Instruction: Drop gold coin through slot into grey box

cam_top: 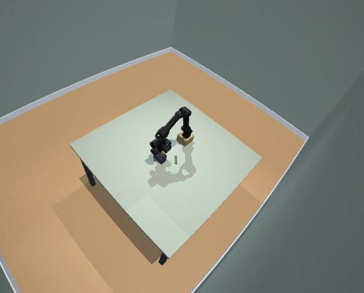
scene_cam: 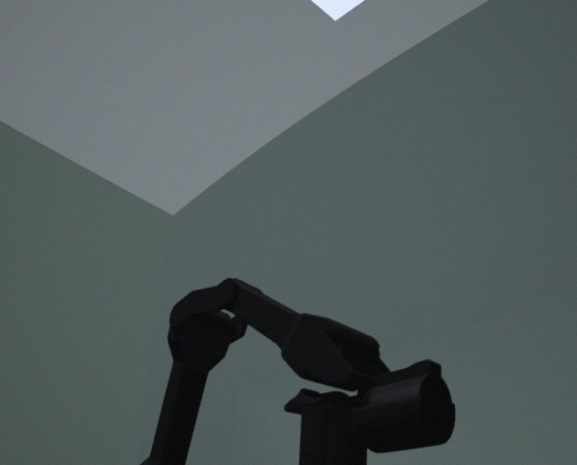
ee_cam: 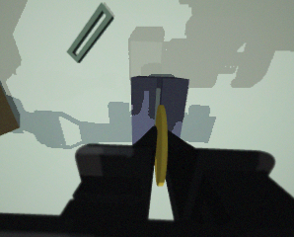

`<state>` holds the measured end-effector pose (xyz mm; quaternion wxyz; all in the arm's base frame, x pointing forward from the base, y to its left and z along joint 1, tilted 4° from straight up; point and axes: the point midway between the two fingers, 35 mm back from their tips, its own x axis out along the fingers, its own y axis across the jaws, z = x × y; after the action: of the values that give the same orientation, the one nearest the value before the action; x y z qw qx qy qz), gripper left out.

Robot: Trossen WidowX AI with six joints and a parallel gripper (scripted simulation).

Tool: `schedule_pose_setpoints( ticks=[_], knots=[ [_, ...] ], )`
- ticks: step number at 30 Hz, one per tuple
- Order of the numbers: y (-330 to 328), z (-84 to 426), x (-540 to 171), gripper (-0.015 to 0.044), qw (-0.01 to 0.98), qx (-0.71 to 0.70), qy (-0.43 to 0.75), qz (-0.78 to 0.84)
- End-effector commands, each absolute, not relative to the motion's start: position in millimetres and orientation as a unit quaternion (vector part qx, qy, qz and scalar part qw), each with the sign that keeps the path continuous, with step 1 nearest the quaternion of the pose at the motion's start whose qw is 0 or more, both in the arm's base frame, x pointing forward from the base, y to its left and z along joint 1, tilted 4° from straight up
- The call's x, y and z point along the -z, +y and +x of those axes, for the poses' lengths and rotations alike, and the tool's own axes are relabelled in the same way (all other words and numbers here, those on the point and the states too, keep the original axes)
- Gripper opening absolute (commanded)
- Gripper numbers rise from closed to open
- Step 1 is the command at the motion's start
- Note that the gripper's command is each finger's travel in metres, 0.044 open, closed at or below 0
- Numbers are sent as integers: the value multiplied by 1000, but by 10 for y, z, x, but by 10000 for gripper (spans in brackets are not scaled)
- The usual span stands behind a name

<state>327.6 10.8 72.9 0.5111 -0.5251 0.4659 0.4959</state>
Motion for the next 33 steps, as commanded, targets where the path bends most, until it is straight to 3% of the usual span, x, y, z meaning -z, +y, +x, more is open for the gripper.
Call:
schedule_pose_setpoints(
  ticks=[1, 10, 16, 25, 33],
  knots=[
    [109, 3275, -702, 0, 511, -496, 466, -525],
    [110, 3279, -663, 0, 510, -497, 465, -526],
    [109, 3280, -685, 157, 511, -496, 466, -525],
    [109, 3280, -685, 161, 511, -496, 466, -525],
    [106, 3265, -860, 371, 511, -496, 466, -525]
  ],
)
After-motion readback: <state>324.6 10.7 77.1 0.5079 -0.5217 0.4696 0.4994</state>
